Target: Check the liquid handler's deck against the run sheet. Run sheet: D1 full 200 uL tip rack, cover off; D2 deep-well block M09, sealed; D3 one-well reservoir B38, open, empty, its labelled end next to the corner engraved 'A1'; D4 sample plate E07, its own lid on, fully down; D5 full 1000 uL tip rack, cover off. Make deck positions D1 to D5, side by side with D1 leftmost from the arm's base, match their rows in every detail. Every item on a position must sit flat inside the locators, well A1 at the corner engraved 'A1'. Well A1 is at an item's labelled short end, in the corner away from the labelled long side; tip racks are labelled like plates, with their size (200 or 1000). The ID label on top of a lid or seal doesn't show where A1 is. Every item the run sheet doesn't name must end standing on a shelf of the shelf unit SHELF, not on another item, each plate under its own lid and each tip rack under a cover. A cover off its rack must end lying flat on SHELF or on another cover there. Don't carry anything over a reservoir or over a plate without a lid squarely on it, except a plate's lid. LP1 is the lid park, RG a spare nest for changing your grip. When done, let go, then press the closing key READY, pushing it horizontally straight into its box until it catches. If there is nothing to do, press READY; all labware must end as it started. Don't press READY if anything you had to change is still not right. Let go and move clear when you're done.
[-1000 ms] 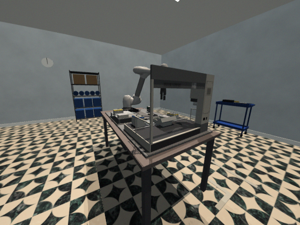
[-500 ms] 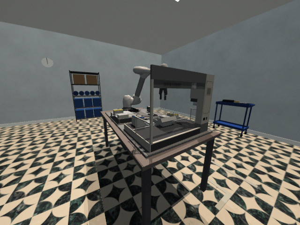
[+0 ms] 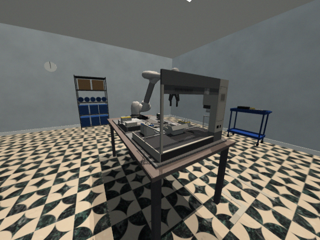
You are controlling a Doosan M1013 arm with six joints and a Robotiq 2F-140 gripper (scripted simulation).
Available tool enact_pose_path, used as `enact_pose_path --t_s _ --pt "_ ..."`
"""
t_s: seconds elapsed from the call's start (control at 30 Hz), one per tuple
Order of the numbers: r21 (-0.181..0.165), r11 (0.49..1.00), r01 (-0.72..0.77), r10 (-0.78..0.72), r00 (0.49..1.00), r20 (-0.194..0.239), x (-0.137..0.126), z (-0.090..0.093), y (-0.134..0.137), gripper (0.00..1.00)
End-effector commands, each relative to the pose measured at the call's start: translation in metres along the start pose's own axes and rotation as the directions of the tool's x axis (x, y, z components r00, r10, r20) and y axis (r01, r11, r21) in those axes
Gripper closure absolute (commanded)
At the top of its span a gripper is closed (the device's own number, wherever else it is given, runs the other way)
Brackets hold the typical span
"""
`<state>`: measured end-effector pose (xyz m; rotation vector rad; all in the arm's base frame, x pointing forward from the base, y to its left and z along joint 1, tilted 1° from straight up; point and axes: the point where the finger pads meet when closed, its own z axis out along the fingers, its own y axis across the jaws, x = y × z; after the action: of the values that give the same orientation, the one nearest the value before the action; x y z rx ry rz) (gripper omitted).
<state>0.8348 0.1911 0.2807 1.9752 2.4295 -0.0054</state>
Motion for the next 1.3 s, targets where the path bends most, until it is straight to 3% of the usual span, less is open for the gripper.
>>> enact_pose_path --t_s 0.0,0.37,0.77,1.27 --pt "-0.002 0.997 0.073 -0.073 0.997 -0.001 0.0 -0.001 0.0 0.34" --pt "-0.002 0.973 0.232 -0.232 0.973 -0.001 0.039 -0.001 0.009 0.34" --pt "-0.002 0.907 0.421 -0.421 0.907 -0.001 0.04 -0.001 0.009 0.34" --pt "-0.002 0.742 0.67 -0.67 0.742 0.0 0.04 -0.001 0.009 0.34"
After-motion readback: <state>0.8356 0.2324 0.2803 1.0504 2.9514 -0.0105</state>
